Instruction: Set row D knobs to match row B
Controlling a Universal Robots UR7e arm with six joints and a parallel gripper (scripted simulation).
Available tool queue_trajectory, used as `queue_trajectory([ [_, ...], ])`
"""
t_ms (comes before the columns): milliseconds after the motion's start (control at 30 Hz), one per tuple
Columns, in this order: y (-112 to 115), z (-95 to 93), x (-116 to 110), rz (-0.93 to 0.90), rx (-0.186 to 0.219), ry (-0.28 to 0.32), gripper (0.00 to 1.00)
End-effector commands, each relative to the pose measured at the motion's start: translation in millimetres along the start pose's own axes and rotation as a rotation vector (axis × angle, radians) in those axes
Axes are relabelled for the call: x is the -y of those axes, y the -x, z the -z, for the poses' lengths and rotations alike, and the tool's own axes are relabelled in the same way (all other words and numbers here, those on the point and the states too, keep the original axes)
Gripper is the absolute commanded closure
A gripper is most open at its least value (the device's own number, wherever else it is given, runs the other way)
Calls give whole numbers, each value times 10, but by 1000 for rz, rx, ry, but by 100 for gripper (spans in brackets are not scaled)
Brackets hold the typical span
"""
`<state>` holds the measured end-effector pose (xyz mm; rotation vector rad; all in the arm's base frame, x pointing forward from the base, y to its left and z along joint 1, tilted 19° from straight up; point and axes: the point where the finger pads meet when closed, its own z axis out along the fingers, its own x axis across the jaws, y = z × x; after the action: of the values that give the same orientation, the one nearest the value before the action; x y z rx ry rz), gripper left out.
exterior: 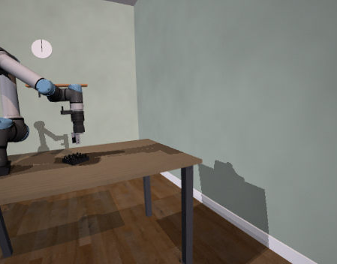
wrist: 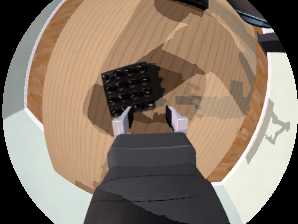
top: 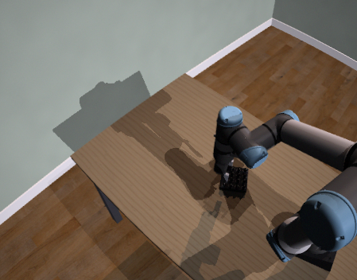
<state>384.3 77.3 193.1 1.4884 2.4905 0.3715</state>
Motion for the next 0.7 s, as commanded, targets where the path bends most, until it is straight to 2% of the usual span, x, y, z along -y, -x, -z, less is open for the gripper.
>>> queue_trajectory([
  [0, 3, 190, -1, 1, 0, 1, 0],
  [333, 3, 763, 0, 1, 0, 1, 0],
  [467, 3, 862, 0, 1, 0, 1, 0],
  [667, 3, 880, 0, 1, 0, 1, 0],
])
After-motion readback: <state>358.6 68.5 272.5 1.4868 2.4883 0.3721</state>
